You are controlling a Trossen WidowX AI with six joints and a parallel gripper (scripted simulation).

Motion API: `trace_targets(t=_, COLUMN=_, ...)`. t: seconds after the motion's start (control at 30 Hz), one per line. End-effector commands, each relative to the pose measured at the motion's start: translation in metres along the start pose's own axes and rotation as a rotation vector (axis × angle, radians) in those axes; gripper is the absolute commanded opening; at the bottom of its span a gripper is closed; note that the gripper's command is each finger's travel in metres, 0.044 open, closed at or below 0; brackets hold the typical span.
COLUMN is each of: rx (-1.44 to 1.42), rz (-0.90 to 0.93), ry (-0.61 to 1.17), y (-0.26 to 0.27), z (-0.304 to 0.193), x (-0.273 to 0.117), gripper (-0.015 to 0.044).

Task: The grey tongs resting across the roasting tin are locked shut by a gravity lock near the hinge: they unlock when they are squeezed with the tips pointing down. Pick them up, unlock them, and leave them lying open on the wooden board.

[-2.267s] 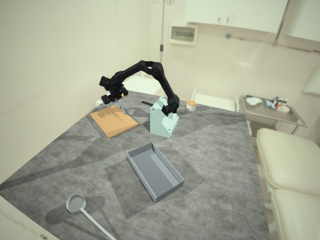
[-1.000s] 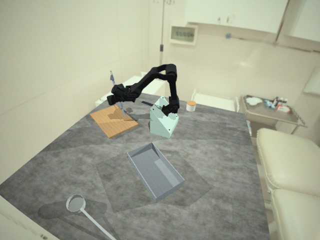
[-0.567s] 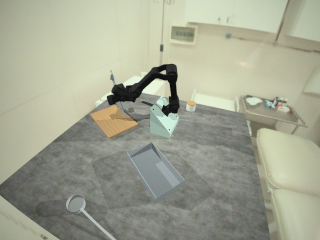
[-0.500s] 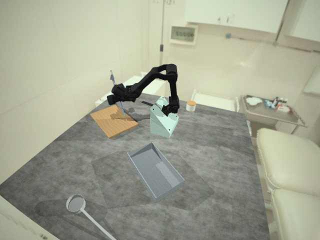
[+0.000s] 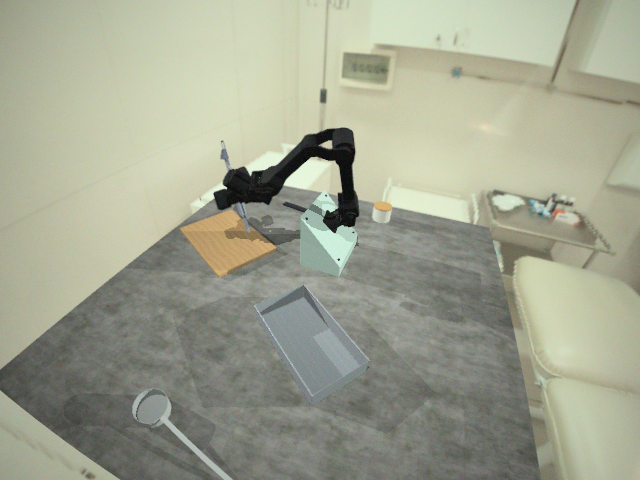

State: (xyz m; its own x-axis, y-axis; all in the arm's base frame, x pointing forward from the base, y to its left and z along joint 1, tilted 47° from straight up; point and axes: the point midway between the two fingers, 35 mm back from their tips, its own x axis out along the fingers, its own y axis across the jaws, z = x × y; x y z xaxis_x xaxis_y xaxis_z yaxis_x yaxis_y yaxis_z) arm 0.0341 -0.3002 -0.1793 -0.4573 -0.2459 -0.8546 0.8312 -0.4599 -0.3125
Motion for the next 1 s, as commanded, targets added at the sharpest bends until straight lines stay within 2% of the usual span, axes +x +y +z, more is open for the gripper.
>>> trace_targets(t=0.0, rx=0.011, rz=0.001, ry=-0.015, y=0.001, z=0.004, x=-0.002, gripper=-0.0150)
trace_targets(t=0.23, rx=0.001, rz=-0.005, ry=0.021, y=0.003, z=0.003, x=0.003, gripper=-0.0150)
trace_targets(t=0.97, rx=-0.064, rz=-0.042, ry=0.351, y=0.012, z=-0.003, x=0.036, gripper=-0.0150)
